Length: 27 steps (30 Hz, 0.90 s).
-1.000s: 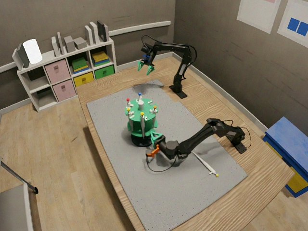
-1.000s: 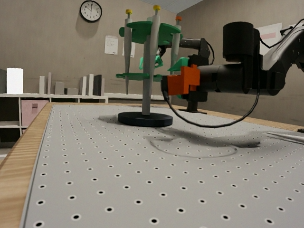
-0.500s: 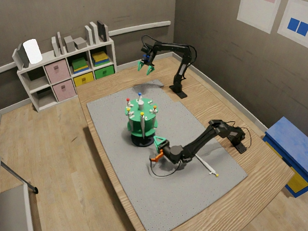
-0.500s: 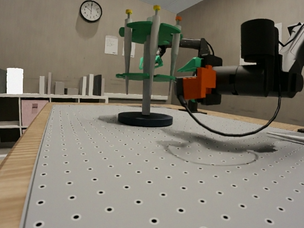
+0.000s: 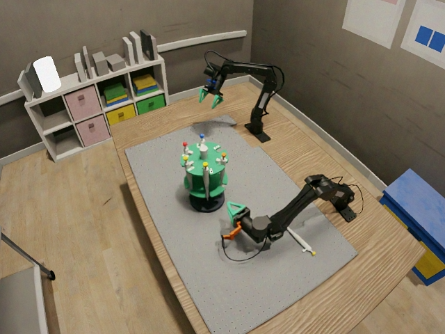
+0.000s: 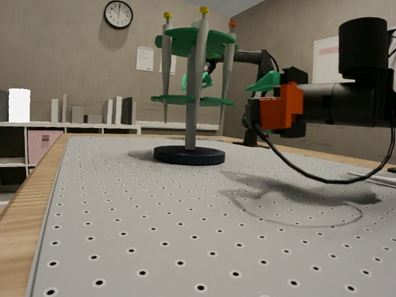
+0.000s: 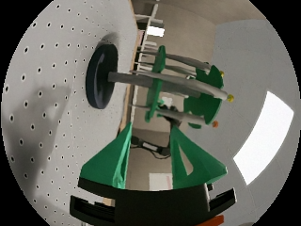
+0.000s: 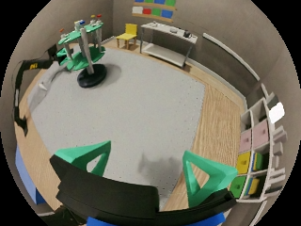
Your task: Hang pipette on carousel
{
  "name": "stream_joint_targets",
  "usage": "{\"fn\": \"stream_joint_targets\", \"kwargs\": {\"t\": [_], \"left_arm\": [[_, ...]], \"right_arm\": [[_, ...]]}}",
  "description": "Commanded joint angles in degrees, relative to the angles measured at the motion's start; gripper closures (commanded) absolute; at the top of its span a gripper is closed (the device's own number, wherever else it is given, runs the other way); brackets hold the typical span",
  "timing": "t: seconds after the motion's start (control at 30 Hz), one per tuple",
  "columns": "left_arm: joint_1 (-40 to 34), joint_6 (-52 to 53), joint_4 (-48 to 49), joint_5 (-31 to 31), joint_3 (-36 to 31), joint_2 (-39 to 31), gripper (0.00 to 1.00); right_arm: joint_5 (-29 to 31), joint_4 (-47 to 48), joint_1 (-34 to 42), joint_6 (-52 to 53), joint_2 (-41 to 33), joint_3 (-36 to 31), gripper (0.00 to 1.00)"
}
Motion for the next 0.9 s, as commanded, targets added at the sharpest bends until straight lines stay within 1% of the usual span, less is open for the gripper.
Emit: {"fn": "stream_joint_targets", "kwargs": {"t": [0.0,0.3,0.33,0.4,0.43,0.63,0.8,0.87], "left_arm": [[-0.2,0.7,2.1,0.9,0.8,-2.9,0.51],[-0.1,0.2,1.7,0.5,0.3,-1.8,0.51],[1.0,4.8,-2.3,1.2,-2.5,-4.7,0.0],[2.1,10.7,-5.7,0.9,-6.0,-7.7,0.0],[2.6,13.6,-7.3,0.7,-5.7,-9.6,0.0],[6.2,29.4,-17.0,0.1,-15.8,-19.4,0.0],[9.2,41.7,-25.5,-1.9,-23.4,-28.0,0.0],[9.2,41.7,-25.5,-1.9,-23.4,-28.0,0.0]], "right_arm": [[-1.3,0.5,-0.6,-0.6,0.6,0.6,0.0],[-1.3,0.5,-0.6,-0.6,0.6,0.6,0.0],[-1.3,0.5,-0.6,-0.6,0.6,0.6,0.0],[-1.3,0.5,-0.6,-0.6,0.6,0.6,0.0],[-1.3,0.5,-0.6,-0.6,0.6,0.6,0.0],[-1.3,0.5,-0.6,-0.6,0.6,0.6,0.0],[-1.3,0.5,-0.6,-0.6,0.6,0.6,0.0],[-1.3,0.5,-0.6,-0.6,0.6,0.6,0.0]]}}
